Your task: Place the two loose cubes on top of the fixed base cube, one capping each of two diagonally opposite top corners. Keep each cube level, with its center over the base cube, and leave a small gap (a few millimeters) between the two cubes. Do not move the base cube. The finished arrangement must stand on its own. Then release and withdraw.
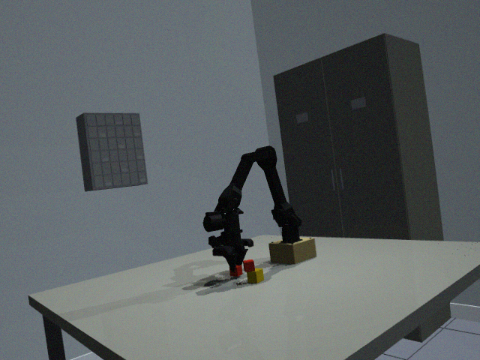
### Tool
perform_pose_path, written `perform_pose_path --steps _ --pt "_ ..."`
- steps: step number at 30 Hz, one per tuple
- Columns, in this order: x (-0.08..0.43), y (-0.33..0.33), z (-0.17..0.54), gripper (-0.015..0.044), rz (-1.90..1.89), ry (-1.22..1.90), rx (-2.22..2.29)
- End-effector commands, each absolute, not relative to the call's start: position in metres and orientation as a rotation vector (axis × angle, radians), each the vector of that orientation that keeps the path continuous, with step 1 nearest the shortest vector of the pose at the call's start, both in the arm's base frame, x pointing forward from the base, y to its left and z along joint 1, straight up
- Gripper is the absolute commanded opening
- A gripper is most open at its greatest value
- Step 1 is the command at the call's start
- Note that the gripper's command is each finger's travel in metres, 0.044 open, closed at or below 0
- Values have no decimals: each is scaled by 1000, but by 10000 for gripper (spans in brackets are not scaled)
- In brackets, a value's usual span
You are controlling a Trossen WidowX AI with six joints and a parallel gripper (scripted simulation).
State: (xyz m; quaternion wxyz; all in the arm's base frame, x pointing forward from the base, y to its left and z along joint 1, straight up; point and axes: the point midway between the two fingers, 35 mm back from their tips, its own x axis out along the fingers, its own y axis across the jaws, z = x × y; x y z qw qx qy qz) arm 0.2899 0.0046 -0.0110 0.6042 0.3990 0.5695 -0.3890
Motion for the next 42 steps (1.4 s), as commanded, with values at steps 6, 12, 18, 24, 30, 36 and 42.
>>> perform_pose_path --steps 6,12,18,24,30,36,42 --pt "294 4 9 105 -898 1308 927" --pt "295 4 20 105 -899 1314 927" --pt "294 5 33 105 -900 1321 926" --pt "293 5 45 105 -900 1327 925" --pt "291 5 57 105 -901 1333 924" --pt "289 5 70 105 -902 1340 924" --pt "286 5 82 105 -902 1346 923"
